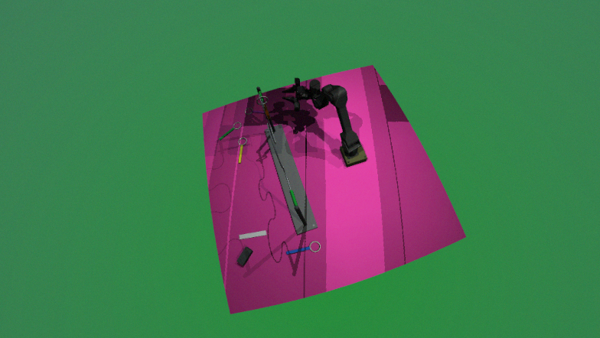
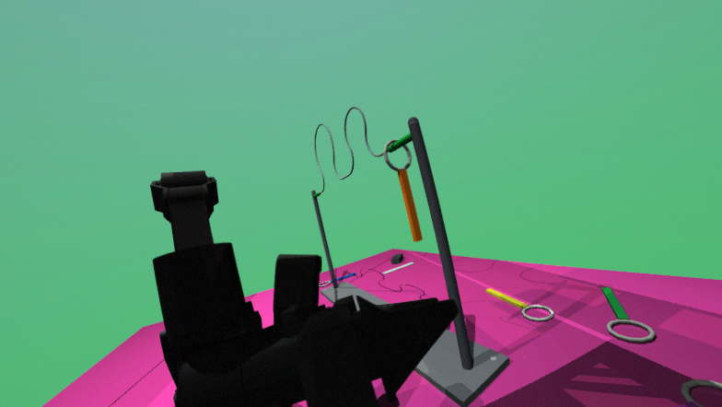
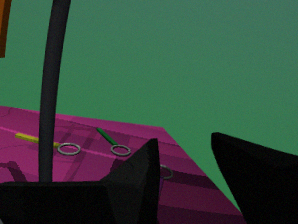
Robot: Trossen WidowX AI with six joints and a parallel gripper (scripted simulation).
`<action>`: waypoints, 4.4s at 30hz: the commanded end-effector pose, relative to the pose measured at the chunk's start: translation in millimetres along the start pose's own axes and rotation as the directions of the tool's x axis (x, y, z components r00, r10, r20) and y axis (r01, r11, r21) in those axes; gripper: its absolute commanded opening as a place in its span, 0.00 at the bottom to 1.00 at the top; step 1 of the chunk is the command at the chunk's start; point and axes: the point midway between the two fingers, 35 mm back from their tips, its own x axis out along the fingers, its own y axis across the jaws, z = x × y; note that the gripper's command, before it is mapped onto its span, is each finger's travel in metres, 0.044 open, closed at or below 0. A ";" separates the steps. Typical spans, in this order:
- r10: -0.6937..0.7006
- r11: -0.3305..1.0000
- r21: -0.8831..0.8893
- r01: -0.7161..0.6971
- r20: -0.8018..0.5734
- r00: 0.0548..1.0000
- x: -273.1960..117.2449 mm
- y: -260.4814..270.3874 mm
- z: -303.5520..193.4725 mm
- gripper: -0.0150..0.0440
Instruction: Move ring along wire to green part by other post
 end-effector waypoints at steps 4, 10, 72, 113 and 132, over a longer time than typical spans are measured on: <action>0.197 0.959 0.202 -0.199 0.031 0.980 -7.4 74.7 24.5 0.53; 0.332 0.881 0.337 -0.333 0.061 0.941 -20.3 127.6 40.2 0.53; 0.327 0.881 0.336 -0.332 0.072 0.942 89.1 152.5 100.3 0.53; 0.331 0.879 0.339 -0.336 0.075 0.941 92.2 154.7 101.5 0.24; 0.335 0.878 0.334 -0.341 0.077 0.939 93.0 149.3 116.9 0.00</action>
